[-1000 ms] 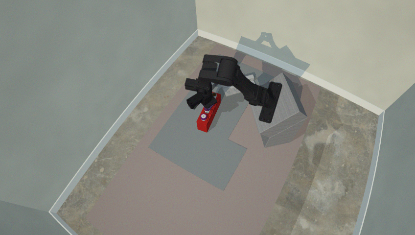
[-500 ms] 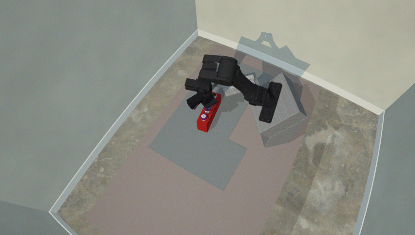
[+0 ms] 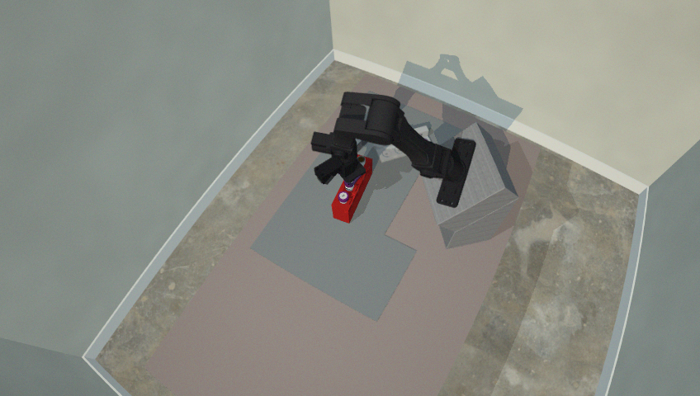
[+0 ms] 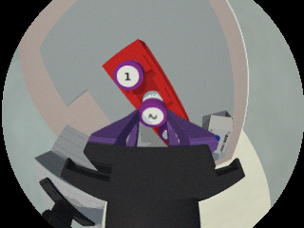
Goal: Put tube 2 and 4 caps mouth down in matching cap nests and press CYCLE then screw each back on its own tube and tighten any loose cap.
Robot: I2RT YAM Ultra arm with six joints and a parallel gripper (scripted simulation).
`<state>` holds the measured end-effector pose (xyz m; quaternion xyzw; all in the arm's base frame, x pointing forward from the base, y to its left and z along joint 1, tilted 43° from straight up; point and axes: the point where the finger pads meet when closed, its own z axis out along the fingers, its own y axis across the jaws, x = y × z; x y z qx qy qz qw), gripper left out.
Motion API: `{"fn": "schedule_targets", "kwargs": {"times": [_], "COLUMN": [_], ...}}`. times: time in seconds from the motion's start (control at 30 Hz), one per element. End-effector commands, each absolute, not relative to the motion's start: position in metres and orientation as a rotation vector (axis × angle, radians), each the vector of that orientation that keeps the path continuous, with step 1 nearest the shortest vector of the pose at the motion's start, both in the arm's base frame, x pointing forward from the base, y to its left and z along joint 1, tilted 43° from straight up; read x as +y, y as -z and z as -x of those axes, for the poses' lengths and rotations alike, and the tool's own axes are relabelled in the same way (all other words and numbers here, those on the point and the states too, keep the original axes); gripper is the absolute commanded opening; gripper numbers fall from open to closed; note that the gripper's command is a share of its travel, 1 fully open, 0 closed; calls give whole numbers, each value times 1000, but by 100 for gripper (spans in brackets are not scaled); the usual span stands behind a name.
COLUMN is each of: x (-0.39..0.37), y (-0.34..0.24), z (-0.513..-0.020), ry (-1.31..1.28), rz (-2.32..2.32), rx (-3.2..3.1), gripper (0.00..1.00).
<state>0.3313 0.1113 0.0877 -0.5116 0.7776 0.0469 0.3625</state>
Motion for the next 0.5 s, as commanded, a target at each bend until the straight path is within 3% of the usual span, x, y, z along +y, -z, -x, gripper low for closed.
{"fn": "schedule_targets", "kwargs": {"times": [0.0, 0.47], "x": [111, 114], "y": [-92, -87], "z": [-334, -336], "ry": [-114, -114], "rz": [1312, 1312], "rx": [1993, 1993], "gripper": [0, 0]}}
